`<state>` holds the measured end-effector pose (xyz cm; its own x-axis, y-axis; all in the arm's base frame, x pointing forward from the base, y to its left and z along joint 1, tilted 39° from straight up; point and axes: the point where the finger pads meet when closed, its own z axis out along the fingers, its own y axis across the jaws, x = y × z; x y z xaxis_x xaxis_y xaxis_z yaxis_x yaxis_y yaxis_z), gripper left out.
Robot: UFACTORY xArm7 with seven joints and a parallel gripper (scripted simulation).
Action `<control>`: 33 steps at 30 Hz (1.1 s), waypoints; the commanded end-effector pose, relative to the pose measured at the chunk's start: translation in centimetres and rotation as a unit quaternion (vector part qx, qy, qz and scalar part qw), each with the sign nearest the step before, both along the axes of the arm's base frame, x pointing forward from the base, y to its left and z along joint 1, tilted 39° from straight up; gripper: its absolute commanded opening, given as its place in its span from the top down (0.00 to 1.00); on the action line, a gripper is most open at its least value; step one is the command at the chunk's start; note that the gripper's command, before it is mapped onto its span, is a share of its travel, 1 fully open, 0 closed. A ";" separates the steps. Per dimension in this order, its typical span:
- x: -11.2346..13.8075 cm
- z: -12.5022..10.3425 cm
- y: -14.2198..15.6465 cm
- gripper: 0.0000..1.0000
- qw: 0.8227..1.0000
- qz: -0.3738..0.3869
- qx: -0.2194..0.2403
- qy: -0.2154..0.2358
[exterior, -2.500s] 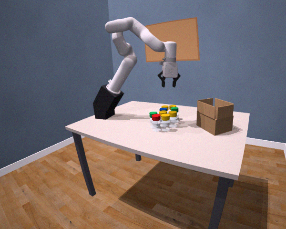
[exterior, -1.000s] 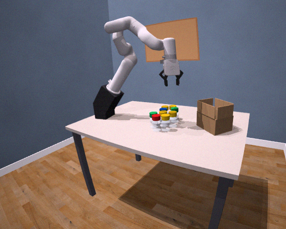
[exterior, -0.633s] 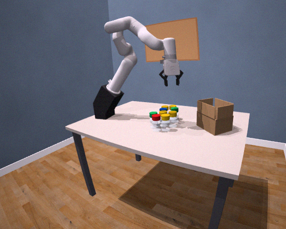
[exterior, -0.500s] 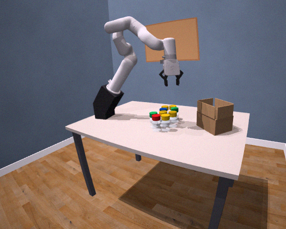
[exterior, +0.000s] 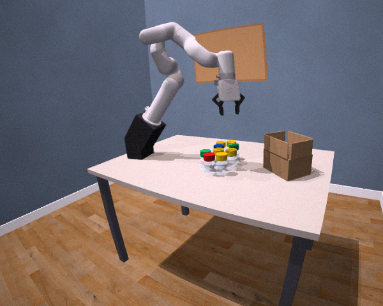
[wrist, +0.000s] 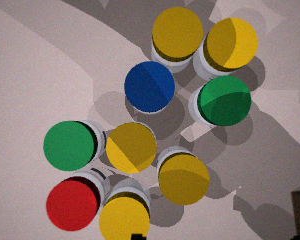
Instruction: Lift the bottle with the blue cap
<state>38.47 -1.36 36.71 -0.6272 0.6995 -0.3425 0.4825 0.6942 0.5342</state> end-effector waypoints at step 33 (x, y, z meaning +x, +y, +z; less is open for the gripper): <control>-5.7 -6.6 3.0 0.21 0.970 -0.184 0.151 0.046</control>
<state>32.92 1.58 30.21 -0.3505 0.9351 -0.0525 0.7185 0.3044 0.6254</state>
